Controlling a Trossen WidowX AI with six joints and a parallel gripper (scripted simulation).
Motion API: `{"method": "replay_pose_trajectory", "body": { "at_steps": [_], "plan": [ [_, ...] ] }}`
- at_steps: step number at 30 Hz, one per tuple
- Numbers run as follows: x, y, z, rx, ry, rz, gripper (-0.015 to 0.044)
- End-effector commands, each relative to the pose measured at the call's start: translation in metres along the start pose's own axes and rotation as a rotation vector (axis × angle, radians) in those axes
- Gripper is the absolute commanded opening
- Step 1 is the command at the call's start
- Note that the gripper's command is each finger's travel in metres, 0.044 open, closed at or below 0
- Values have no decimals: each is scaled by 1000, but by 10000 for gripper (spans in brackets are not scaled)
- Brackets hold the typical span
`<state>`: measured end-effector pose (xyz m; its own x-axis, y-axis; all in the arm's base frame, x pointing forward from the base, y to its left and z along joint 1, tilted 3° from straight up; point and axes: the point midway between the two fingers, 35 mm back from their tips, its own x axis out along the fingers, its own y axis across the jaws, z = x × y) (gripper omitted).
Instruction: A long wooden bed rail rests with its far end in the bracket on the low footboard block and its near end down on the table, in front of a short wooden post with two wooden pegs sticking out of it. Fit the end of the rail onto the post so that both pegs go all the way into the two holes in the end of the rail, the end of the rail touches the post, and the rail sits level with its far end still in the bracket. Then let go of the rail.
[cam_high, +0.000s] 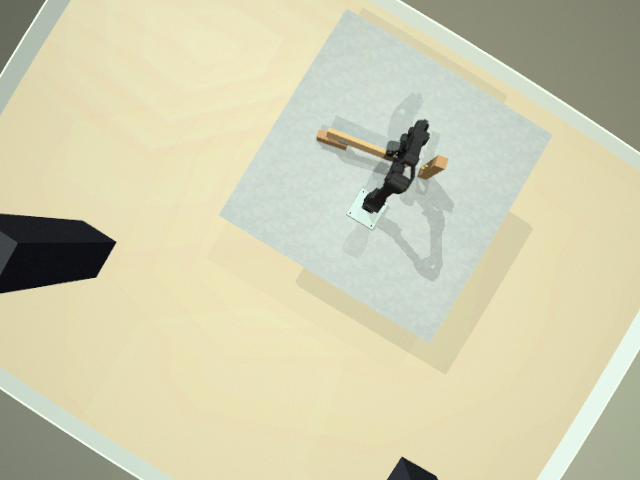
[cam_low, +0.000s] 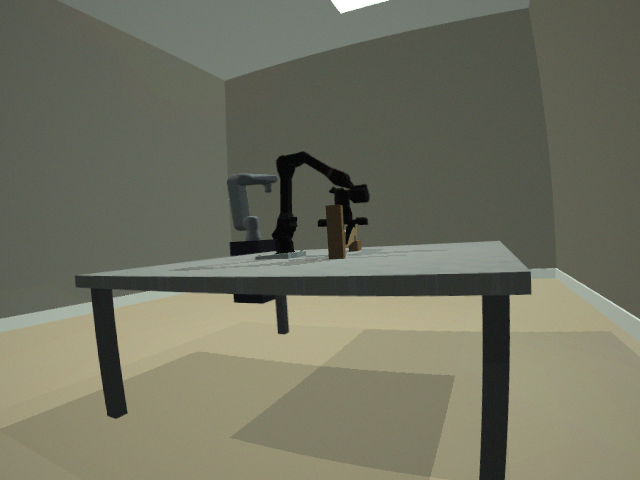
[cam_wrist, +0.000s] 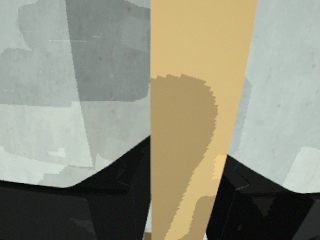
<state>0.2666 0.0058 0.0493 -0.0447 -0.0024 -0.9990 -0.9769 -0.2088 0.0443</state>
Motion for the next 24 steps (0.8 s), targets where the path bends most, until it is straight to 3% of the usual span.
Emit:
{"method": "replay_pose_trajectory", "body": {
  "at_steps": [1, 24],
  "plan": [
    [-7, -4, 0, -1, -4, -17, 0],
    [-18, -4, 0, -1, -4, -17, 0]
  ]
}}
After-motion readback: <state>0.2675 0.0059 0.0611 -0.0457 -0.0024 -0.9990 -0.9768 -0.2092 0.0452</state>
